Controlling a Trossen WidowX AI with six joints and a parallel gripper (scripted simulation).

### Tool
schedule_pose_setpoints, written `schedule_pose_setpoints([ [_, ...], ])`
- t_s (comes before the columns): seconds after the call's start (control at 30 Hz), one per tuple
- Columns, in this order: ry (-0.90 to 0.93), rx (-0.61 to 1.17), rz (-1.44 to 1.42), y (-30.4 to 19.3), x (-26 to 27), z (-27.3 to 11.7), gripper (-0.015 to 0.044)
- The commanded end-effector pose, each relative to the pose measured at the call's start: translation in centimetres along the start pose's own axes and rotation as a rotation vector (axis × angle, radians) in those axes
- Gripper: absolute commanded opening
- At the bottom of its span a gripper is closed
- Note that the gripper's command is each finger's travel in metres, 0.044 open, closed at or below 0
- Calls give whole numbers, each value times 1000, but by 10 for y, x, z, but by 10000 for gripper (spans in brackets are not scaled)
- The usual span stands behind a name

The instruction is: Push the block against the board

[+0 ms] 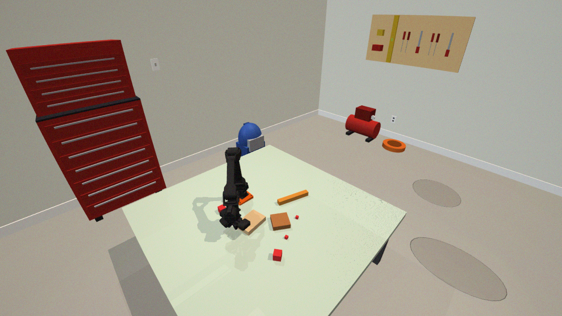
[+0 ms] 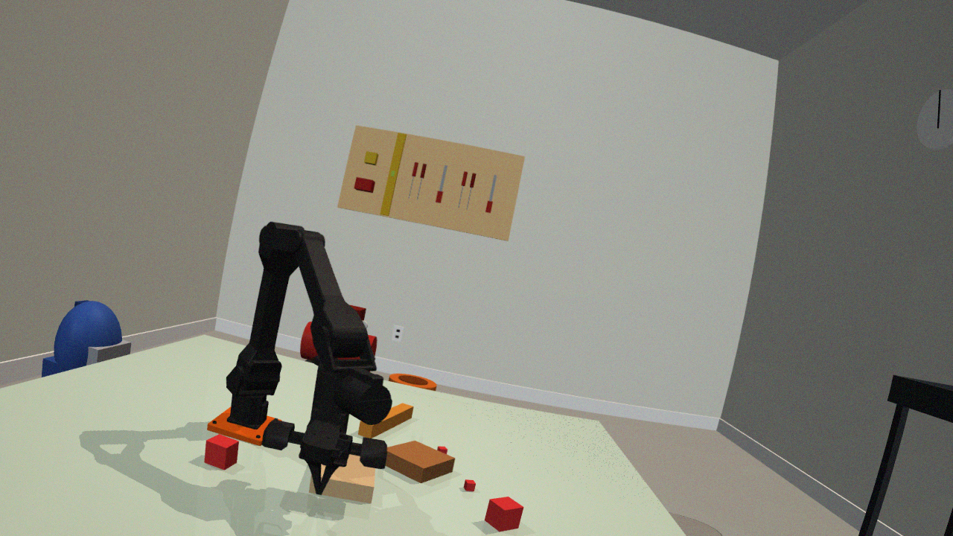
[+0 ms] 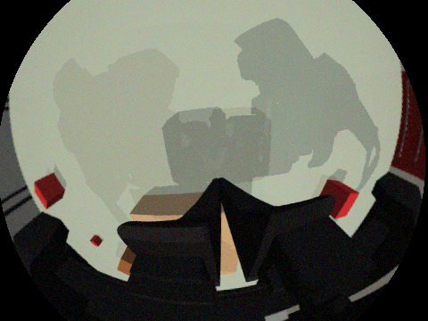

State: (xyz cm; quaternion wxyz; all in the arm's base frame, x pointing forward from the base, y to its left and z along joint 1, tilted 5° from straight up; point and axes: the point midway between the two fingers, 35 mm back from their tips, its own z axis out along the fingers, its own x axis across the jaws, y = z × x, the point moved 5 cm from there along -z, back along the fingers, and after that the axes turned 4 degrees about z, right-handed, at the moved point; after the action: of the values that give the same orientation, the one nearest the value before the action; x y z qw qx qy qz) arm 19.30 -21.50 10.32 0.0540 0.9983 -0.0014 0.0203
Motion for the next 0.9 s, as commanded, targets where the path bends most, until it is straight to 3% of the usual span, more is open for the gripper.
schedule_pose_setpoints([
  [0.0,-2,10,0,-11,-1,1,0],
  [0.87,-2,15,0,-55,1,1,0],
])
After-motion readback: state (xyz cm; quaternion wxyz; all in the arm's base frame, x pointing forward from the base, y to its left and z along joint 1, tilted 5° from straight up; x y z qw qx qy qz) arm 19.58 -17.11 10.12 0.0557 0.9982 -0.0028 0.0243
